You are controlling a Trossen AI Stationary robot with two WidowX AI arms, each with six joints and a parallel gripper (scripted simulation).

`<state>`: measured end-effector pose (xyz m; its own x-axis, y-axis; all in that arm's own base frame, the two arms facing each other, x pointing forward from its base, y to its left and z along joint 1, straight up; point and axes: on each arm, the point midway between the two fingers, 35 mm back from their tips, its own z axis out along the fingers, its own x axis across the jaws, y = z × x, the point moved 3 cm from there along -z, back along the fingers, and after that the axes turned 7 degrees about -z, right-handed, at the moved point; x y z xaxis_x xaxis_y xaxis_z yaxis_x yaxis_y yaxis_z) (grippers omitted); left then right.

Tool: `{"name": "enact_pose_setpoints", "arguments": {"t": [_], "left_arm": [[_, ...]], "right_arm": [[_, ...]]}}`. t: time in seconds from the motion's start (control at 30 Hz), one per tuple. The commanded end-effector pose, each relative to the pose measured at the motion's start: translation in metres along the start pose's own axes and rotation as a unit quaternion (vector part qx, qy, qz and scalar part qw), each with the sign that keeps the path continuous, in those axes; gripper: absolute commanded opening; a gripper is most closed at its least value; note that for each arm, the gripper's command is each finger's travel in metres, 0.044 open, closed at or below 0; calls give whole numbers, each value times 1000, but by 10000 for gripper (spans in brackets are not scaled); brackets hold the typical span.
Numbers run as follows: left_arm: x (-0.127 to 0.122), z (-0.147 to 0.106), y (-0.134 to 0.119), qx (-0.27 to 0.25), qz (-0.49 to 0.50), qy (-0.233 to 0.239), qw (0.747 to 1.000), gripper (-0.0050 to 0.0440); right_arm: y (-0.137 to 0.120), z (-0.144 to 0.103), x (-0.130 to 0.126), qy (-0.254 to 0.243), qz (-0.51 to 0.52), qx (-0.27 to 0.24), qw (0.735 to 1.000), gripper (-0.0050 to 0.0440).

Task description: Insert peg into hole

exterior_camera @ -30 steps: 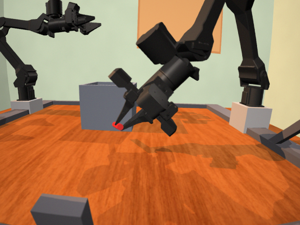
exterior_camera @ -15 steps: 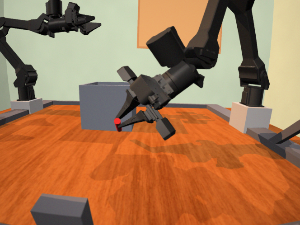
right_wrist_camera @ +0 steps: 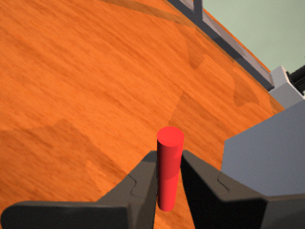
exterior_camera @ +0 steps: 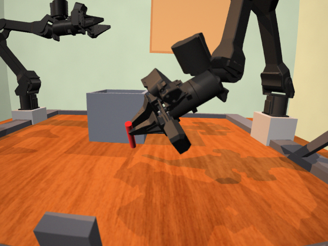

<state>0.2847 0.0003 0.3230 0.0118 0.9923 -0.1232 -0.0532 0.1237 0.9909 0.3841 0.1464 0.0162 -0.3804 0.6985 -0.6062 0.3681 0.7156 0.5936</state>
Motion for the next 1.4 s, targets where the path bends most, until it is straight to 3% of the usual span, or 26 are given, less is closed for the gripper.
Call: {"name": "enact_pose_setpoints", "arguments": {"t": [0.0,0.27,0.43,0.6,1.37], "left_arm": [[0,-2,3,-6,2,0,1000,440],[0,-2,3,-6,2,0,1000,440],[0,-2,3,-6,2,0,1000,440],[0,-2,3,-6,2,0,1000,440],[0,-2,3,-6,2,0,1000,440]], "right_arm": [[0,-5,-1,-16,75,-16,997,64],[-2,-13,-4,-34,230,-49,971,64],[-1,-14,-5,-36,259,-57,964,64],[-1,-20,-8,-40,350,-82,932,64],[-10,-5,3,-38,335,-82,938,64]]}}
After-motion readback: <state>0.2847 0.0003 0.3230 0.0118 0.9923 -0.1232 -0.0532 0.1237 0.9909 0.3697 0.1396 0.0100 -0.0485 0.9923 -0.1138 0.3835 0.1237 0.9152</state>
